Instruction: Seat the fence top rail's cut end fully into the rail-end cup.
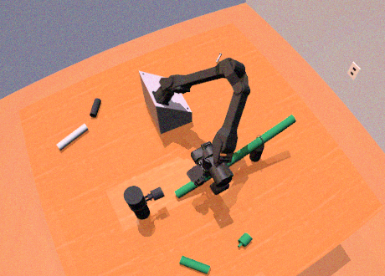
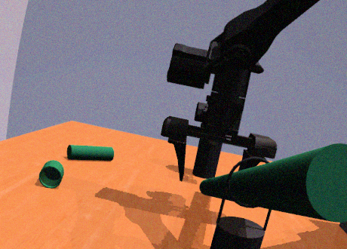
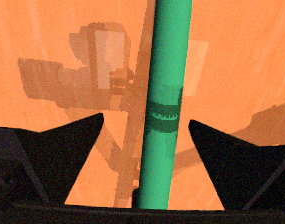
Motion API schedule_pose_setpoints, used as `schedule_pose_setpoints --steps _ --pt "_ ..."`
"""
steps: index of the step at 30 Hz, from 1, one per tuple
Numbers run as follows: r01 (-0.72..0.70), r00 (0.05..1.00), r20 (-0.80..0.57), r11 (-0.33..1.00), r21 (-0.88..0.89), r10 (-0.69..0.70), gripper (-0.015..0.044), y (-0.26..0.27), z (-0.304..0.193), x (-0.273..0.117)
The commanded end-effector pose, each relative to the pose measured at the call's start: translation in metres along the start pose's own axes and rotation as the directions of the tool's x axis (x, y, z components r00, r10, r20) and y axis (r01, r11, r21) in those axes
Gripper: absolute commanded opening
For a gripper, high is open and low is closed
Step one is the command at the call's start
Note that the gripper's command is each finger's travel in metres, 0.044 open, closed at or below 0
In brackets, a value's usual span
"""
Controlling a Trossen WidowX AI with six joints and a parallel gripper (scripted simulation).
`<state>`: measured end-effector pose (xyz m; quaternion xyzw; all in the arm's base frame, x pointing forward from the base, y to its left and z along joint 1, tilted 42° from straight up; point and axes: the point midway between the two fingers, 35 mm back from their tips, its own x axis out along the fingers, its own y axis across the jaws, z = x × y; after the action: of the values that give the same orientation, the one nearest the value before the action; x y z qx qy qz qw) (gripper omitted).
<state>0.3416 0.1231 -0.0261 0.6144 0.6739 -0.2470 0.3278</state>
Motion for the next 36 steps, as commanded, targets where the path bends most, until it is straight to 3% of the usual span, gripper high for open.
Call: schedule_pose_setpoints --steps 1,15,22,36 --pt "0.01 1.0 -0.007 1.0 0.012 -0.01 0.044 -0.003 0.001 0.011" --pt "0.011 1.0 -0.009 1.0 0.012 -0.01 0.044 -0.005 0.0 0.027" --pt "0.011 1.0 -0.008 1.0 0.012 -0.011 0.0256 -0.004 0.001 0.027" --pt "0.011 1.0 -0.008 1.0 0.012 -0.011 0.0163 -0.004 0.001 0.027"
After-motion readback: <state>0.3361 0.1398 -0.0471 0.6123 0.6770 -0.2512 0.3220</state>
